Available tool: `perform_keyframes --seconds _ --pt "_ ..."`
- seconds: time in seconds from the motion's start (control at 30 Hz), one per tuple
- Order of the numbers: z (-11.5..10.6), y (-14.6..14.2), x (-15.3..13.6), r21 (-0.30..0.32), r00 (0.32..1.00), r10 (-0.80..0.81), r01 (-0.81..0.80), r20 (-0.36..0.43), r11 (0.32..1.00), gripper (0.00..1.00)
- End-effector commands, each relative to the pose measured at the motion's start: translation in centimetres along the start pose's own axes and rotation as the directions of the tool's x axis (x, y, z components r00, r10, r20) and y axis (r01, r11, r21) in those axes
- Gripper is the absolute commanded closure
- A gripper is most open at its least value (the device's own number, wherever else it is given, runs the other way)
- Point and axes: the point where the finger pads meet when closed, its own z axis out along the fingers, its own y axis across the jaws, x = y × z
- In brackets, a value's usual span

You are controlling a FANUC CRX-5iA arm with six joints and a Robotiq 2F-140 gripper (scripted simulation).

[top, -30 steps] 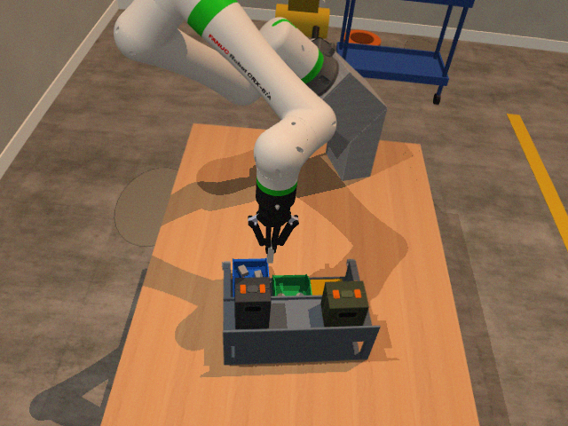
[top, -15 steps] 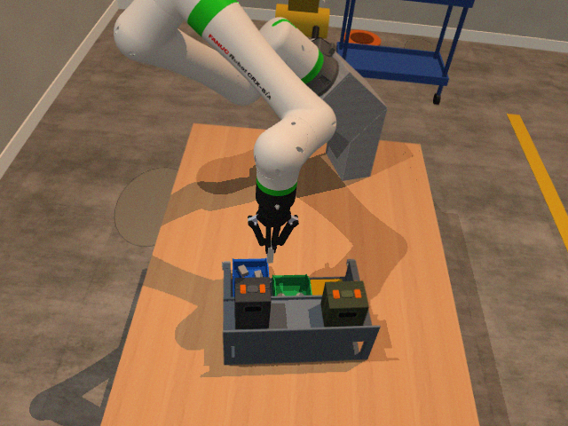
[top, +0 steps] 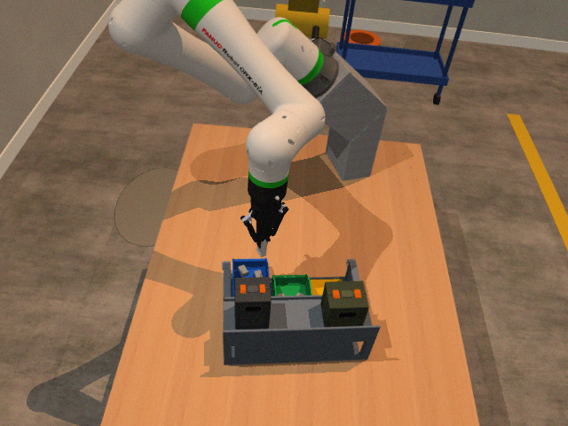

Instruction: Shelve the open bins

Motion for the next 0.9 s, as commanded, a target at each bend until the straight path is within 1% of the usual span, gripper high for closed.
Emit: perform_keyframes --seconds 0.0,0.1,0.23,0.3,0.33,0.43,0.53,0.8,0.87 --pt "0.4 0.1 -1.3 0.005 0.986 -0.166 0.166 -0.01 0.986 1.0" --pt "0.6 0.1 -2.2 0.002 0.963 -0.271 0.271 -0.013 0.963 1.0" --pt "0.9 0.1 -3.4 -0.004 0.914 -0.405 0.405 -0.016 0.914 1.0" --pt "0.9 0.1 -3.4 -0.004 0.914 -0.405 0.405 -0.016 0.914 1.0" --pt "1.1 0.0 -4.2 -0.008 0.867 -0.498 0.498 -0.018 0.867 1.0" --pt "1.3 -0.1 -4.9 -0.011 0.821 -0.571 0.571 -0.019 0.821 1.0" --pt "1.5 -0.2 -5.8 -0.016 0.754 -0.657 0.656 -0.02 0.754 1.0" --pt "2.0 -0.8 -8.2 -0.028 0.538 -0.843 0.842 -0.019 0.538 1.0" --pt "2.0 -0.8 -8.2 -0.028 0.538 -0.843 0.842 -0.019 0.538 1.0"
